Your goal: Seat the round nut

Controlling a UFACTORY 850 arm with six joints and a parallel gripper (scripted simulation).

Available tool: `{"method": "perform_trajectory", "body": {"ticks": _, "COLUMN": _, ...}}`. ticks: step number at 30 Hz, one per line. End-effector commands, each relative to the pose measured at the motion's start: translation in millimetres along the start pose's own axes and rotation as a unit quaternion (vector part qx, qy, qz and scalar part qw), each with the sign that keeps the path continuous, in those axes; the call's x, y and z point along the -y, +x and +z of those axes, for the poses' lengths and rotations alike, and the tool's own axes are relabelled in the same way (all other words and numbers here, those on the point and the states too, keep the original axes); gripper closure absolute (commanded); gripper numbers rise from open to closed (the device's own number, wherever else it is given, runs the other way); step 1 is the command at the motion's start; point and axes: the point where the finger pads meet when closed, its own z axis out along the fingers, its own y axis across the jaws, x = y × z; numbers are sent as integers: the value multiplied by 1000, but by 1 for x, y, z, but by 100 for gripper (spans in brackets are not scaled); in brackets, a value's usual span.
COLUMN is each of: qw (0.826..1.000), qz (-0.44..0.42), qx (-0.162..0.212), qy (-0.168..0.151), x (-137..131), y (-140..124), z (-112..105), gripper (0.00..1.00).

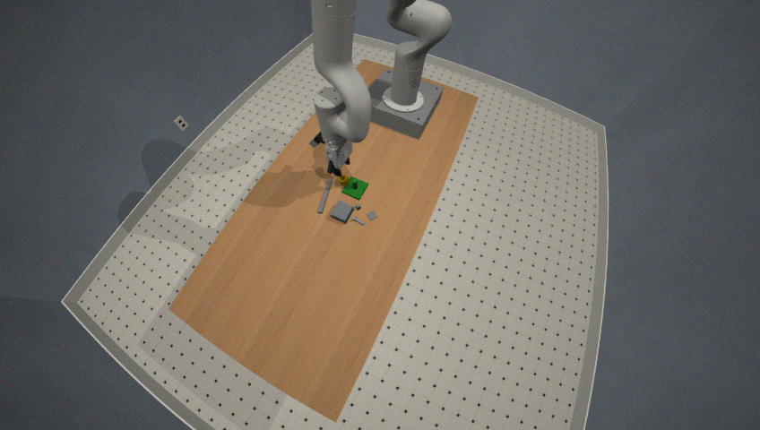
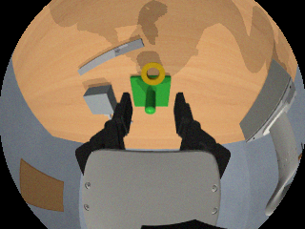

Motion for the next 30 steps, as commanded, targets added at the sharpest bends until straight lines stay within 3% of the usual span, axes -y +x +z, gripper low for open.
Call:
{"method": "perform_trajectory", "body": {"ticks": 1, "qw": 1000, "qz": 0, "qx": 0, "qy": 1, "x": 1, "y": 0, "z": -1, "gripper": 40}}
{"method": "perform_trajectory", "body": {"ticks": 8, "qw": 1000, "qz": 0, "qx": 0, "qy": 1, "x": 1, "y": 0, "z": 2, "gripper": 40}}
{"method": "perform_trajectory", "body": {"ticks": 17, "qw": 1000, "qz": 0, "qx": 0, "qy": 1, "x": 2, "y": 0, "z": 21, "gripper": 40}}
{"method": "perform_trajectory", "body": {"ticks": 30, "qw": 1000, "qz": 0, "qx": -1, "qy": 1, "x": 1, "y": 0, "z": 73, "gripper": 40}}
